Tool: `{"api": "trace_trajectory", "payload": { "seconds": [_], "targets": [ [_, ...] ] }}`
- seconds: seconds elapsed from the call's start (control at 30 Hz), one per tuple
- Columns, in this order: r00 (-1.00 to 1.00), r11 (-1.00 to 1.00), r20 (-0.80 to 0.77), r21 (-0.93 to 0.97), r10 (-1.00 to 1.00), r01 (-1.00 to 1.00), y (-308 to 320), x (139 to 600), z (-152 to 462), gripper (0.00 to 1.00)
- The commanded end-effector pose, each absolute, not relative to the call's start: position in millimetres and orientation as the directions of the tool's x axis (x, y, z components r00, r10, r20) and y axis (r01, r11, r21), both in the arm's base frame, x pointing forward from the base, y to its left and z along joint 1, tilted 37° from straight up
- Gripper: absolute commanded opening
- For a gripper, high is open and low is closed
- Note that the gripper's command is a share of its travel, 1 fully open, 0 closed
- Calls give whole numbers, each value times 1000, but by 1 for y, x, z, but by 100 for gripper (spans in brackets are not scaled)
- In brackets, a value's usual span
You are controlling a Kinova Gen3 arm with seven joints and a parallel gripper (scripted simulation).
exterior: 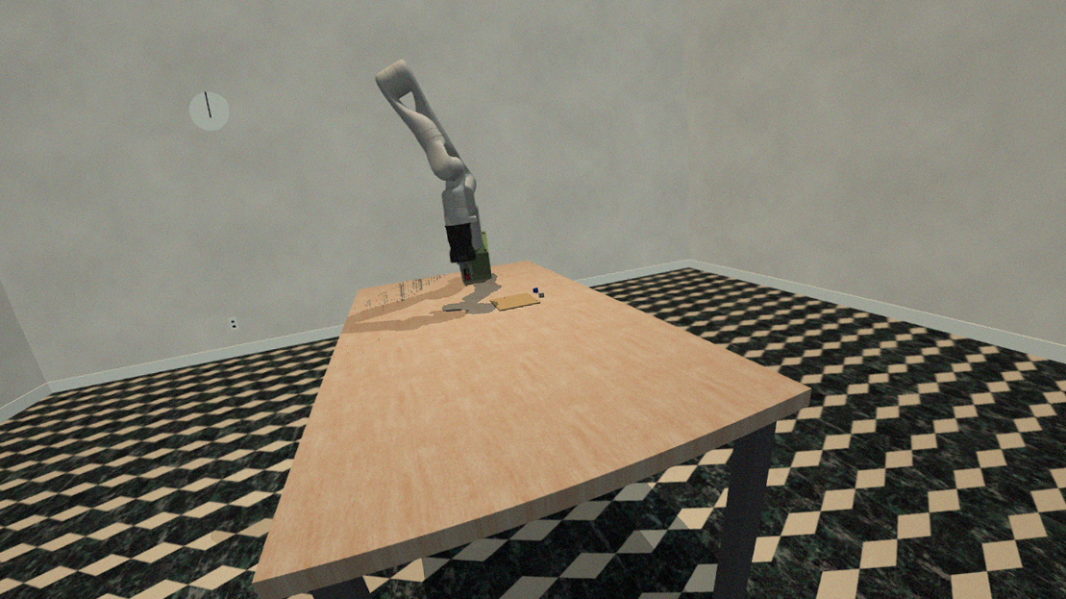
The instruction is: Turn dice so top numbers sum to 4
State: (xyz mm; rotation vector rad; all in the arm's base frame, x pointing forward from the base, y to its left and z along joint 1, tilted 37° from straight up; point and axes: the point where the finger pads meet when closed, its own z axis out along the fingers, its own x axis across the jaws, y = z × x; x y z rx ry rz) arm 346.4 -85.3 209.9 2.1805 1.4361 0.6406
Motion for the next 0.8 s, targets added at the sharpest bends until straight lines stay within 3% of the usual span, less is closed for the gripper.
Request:
{"api": "trace_trajectory", "payload": {
  "seconds": [0.0, 0.77],
  "targets": [
    [331, -334, 120, 604, 936, 723, -78, 346, 211, 34],
    [86, -24, -68, 631, 994, 775, 12, 335, 202, 34]
  ]
}}
